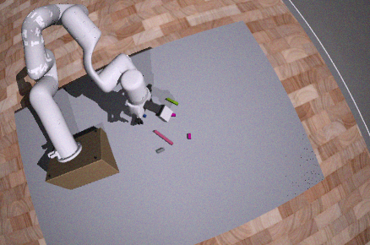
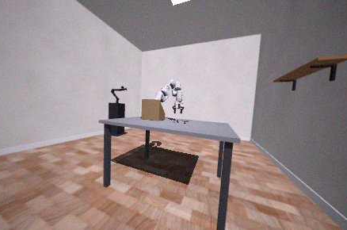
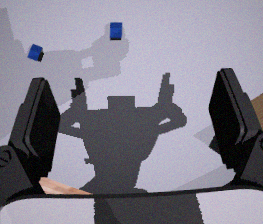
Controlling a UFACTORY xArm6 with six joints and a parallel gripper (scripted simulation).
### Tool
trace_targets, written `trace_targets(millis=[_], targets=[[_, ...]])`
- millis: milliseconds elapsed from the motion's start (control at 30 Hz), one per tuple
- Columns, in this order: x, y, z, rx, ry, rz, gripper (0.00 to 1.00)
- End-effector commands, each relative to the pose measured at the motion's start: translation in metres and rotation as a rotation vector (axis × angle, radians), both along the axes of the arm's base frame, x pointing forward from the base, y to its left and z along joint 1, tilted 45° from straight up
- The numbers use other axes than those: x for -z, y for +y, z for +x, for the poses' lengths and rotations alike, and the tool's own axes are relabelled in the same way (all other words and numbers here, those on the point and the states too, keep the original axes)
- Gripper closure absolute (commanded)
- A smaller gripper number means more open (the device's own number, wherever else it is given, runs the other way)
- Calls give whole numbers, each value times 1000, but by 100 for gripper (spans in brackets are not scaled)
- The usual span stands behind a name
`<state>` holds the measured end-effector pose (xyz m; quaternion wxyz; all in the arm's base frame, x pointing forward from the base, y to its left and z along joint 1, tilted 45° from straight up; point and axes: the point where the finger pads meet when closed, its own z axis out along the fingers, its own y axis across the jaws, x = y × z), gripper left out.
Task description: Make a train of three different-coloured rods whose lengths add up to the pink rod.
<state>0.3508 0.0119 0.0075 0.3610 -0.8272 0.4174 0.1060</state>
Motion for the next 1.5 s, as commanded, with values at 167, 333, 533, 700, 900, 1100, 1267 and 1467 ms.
trace_targets(millis=[167,333,533,700,900,1100,1267,1467], targets=[[32,-28,5,-175,-177,-29,0],[56,-47,4,-299,-295,-51,0],[80,-63,1,-416,-408,-70,0],[96,-73,-3,-493,-484,-82,0],[114,-83,-8,-573,-563,-94,0],[115,-84,-8,-578,-568,-95,76],[115,-84,-8,-578,-568,-95,76],[115,-84,-8,-578,-568,-95,76]])
